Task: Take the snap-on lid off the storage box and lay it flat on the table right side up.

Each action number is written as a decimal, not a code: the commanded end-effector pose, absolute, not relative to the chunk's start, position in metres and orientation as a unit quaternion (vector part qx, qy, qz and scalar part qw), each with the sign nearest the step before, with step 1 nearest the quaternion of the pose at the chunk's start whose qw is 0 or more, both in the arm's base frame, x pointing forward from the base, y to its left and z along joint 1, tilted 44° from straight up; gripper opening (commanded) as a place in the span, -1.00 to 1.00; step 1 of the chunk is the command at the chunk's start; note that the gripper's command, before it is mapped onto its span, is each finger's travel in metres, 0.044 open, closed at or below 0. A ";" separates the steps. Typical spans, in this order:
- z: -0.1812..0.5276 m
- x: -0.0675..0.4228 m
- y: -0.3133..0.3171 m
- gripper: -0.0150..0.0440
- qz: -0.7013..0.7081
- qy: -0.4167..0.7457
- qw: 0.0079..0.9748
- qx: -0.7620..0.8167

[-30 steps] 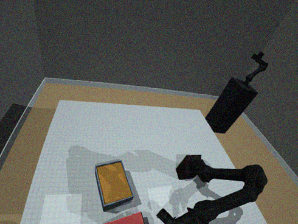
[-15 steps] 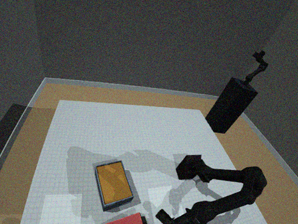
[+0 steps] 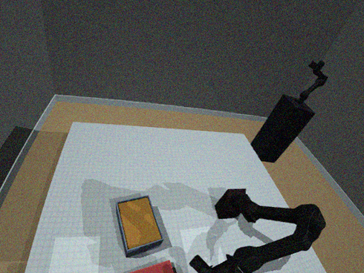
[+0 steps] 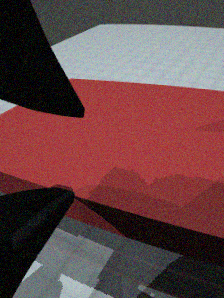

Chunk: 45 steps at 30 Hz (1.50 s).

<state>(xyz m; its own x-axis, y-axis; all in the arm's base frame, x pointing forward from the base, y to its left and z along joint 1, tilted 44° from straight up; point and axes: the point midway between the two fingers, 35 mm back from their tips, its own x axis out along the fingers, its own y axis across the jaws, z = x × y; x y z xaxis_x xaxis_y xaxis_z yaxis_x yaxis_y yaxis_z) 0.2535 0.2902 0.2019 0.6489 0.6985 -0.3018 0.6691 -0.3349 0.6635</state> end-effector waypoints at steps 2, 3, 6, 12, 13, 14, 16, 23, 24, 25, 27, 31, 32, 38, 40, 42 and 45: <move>0.204 0.254 0.290 0.44 0.020 0.419 0.398 0.816; 0.204 0.254 0.290 0.44 0.020 0.419 0.398 0.816; 0.202 0.249 0.288 0.71 0.020 0.419 0.398 0.816; 0.200 0.238 0.285 1.00 0.019 0.420 0.397 0.816; 0.200 0.236 0.284 1.00 0.019 0.420 0.397 0.816; 0.199 0.235 0.283 1.00 0.019 0.420 0.397 0.816; 0.198 0.231 0.282 1.00 0.019 0.420 0.397 0.816; 0.195 0.218 0.278 1.00 0.019 0.420 0.397 0.816; 0.195 0.216 0.277 1.00 0.019 0.420 0.397 0.816; 0.195 0.214 0.276 1.00 0.018 0.420 0.397 0.816; 0.194 0.211 0.275 1.00 0.018 0.420 0.397 0.816; 0.192 0.203 0.272 1.00 0.018 0.420 0.397 0.816; 0.192 0.201 0.272 1.00 0.018 0.420 0.397 0.816; 0.189 0.190 0.268 1.00 0.018 0.420 0.397 0.816; 0.190 0.190 0.268 1.00 0.018 0.420 0.397 0.816; 0.195 0.193 0.266 1.00 0.018 0.420 0.397 0.816; 0.199 0.192 0.262 1.00 0.018 0.420 0.397 0.816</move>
<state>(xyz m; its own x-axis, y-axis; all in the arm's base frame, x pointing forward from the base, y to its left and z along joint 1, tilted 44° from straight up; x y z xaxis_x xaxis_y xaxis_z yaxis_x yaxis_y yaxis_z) 0.1929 0.2652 0.1926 0.6473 0.6963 -0.3101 0.6722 -0.3296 0.6630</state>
